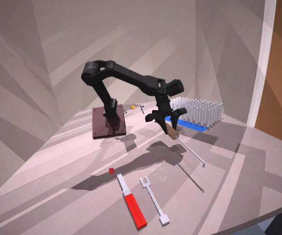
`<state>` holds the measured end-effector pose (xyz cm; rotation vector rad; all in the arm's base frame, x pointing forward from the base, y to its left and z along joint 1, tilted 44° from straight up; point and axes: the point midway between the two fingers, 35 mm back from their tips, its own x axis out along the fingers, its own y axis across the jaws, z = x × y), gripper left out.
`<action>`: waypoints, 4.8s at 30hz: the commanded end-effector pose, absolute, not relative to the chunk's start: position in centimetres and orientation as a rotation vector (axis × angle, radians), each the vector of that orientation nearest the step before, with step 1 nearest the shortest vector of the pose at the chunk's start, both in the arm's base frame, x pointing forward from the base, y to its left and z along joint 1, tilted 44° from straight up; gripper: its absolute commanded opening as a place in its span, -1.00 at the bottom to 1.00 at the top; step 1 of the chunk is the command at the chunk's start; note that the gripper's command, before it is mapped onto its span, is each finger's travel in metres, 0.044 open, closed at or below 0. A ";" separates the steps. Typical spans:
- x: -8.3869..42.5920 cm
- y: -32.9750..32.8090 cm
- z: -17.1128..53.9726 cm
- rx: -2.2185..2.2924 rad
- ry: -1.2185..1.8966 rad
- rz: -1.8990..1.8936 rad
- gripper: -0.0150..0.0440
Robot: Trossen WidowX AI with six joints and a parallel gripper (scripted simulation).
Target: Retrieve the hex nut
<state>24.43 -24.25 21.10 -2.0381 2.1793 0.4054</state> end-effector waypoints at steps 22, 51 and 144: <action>23.4 -18.7 28.2 -2.057 2.163 0.250 -0.49; 25.4 -16.6 26.5 -1.480 1.601 -0.443 -0.49; 29.4 -9.1 19.0 1.490 0.129 -1.292 -0.49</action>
